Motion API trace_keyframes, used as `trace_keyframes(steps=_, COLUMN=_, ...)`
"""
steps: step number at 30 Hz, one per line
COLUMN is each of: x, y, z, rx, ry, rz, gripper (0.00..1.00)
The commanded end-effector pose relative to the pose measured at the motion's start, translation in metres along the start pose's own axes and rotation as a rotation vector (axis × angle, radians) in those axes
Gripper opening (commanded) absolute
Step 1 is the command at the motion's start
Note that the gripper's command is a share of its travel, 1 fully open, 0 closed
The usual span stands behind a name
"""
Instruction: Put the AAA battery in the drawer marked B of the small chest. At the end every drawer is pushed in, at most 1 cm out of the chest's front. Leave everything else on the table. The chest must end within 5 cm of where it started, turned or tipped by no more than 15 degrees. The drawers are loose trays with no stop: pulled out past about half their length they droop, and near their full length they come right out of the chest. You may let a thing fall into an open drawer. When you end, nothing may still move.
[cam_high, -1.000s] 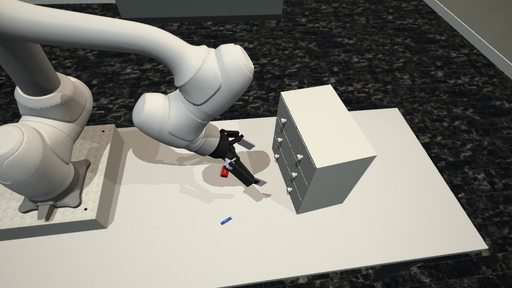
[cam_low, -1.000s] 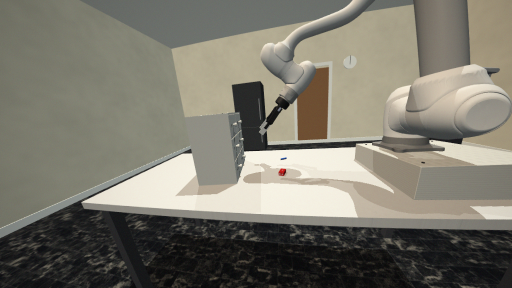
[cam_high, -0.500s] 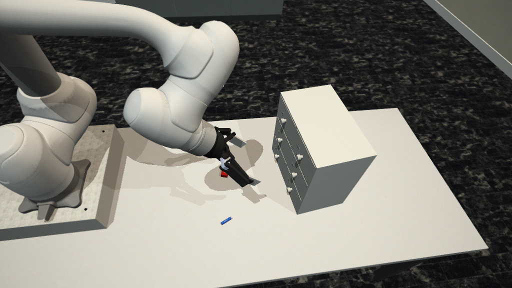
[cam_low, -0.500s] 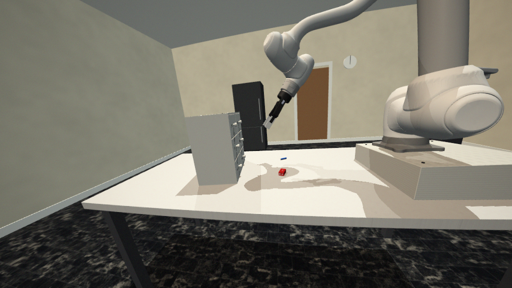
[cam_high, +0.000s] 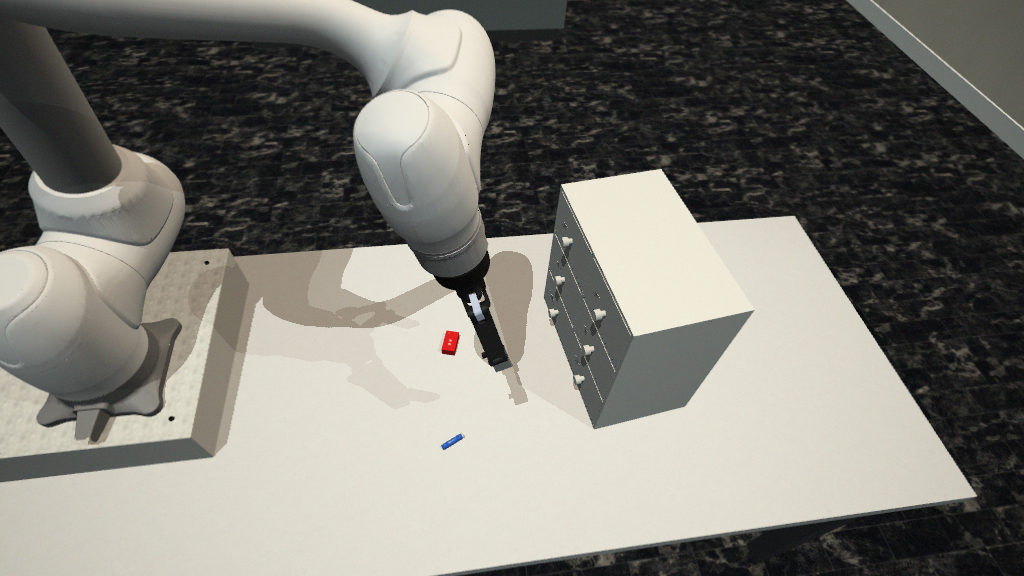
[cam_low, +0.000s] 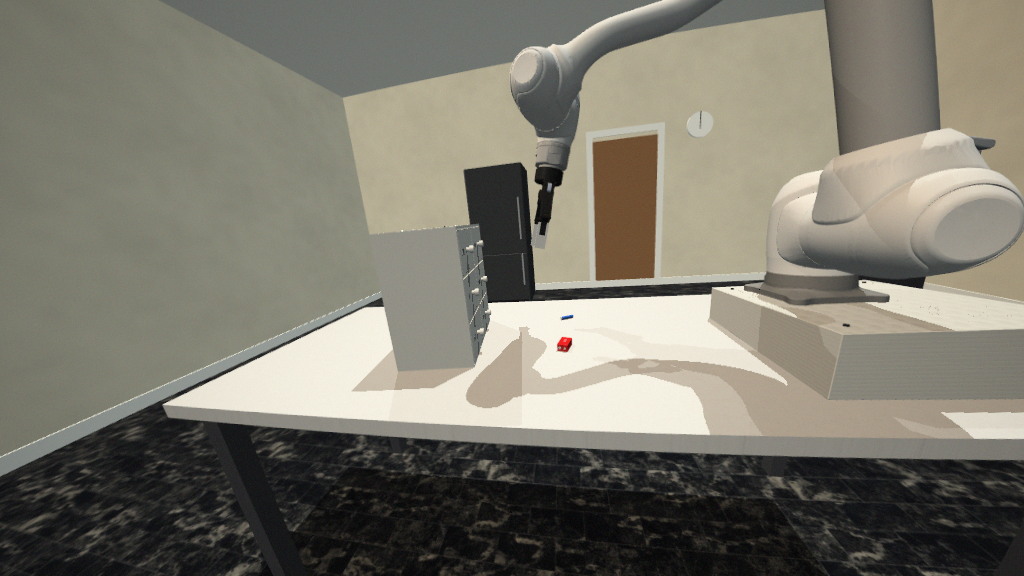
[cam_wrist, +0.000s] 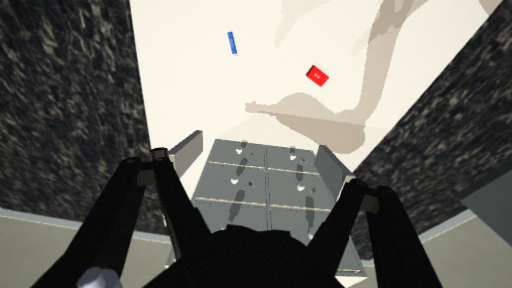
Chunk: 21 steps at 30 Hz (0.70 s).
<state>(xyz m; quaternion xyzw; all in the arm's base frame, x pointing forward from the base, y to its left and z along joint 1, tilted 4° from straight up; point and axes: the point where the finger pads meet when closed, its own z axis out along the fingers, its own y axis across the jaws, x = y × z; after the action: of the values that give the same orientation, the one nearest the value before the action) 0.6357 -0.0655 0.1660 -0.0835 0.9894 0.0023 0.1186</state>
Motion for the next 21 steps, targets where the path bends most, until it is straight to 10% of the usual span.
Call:
trace_keyframes(steps=1, x=-0.0011, y=0.0094, z=-0.0001, rx=0.054, ry=0.228, rz=0.032, gripper=1.00)
trace_keyframes(steps=21, x=-0.0003, y=0.0095, z=-0.0015, rx=0.054, ry=0.241, rz=0.033, gripper=1.00)
